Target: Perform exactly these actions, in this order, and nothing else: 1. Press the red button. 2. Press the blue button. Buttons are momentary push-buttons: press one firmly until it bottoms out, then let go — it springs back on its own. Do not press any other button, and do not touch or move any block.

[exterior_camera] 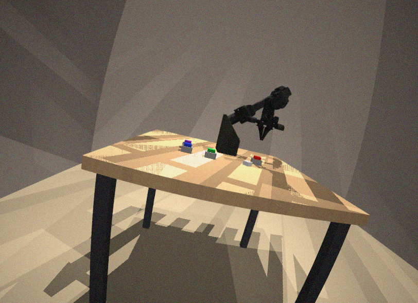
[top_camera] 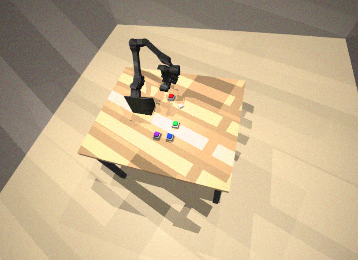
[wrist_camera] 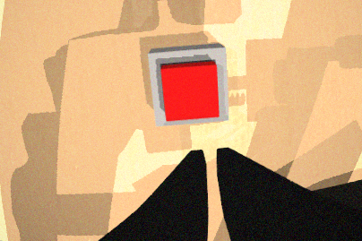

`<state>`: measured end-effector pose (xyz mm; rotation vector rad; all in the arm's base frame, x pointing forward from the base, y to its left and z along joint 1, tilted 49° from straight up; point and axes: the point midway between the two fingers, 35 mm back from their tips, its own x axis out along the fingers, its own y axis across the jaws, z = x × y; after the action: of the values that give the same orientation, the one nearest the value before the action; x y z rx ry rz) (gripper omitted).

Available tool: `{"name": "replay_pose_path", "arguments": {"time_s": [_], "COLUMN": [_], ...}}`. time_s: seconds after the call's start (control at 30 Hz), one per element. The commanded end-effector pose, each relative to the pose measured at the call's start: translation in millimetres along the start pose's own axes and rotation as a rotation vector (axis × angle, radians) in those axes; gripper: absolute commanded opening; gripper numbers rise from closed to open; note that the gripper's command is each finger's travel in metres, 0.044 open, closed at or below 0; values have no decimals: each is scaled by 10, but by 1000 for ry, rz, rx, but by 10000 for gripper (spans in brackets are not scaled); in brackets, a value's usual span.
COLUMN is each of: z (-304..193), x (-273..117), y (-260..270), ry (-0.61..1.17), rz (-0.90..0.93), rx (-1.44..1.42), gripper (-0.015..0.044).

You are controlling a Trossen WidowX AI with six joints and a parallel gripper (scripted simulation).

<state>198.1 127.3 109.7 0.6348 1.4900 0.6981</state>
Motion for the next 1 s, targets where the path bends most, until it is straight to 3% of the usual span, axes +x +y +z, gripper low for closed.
{"name": "replay_pose_path", "arguments": {"time_s": [0.0, 0.3, 0.57, 0.97], "z": [81, 669, 1115, 1043], "x": [-53, -167, -269, -125], "y": [-40, -623, -1580, -3254], "ry": [-10, -54, -35, -7], "rz": [-5, -68, -83, -25], "rx": [-13, -38, -20, -13], "gripper": [20, 20, 20, 20]}}
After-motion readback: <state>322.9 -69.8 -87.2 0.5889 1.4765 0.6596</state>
